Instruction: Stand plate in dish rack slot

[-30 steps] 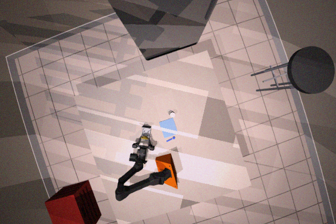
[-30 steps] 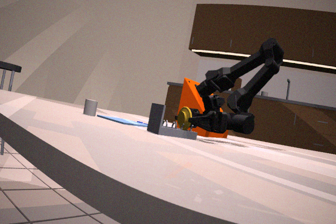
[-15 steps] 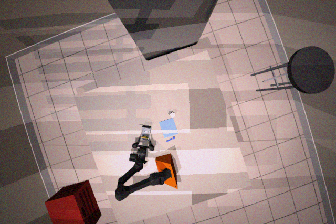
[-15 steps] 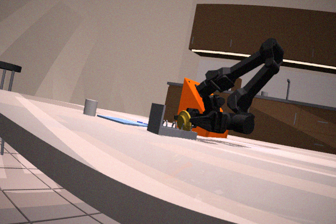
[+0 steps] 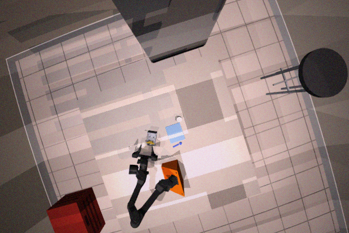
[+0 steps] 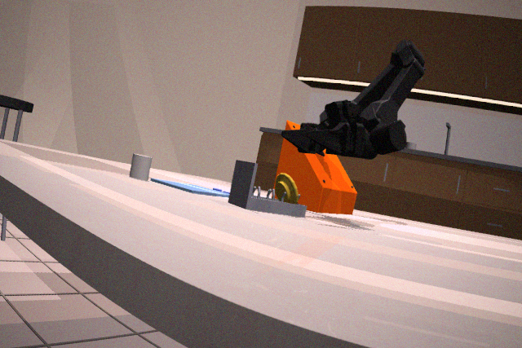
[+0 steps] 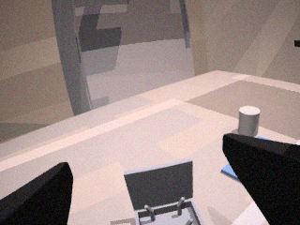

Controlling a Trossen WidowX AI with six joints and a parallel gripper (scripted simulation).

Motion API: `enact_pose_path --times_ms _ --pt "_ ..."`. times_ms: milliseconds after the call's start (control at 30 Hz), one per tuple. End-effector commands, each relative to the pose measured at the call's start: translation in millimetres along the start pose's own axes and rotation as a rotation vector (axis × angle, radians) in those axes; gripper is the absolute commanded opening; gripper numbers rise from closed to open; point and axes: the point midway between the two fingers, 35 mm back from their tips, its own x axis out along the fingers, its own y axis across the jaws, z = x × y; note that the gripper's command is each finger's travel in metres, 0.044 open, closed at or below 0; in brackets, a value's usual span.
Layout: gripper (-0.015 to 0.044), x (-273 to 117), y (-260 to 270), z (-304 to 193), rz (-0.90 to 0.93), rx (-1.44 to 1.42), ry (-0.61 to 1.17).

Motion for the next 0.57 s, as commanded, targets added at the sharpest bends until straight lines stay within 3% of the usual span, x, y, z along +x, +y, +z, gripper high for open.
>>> enact_pose_path --times_ms 0,533 --pt "0.0400 -3 -1 22 0.004 -0.015 -0.002" --pt "0.0400 33 -32 26 -0.194 -0.369 0.128"
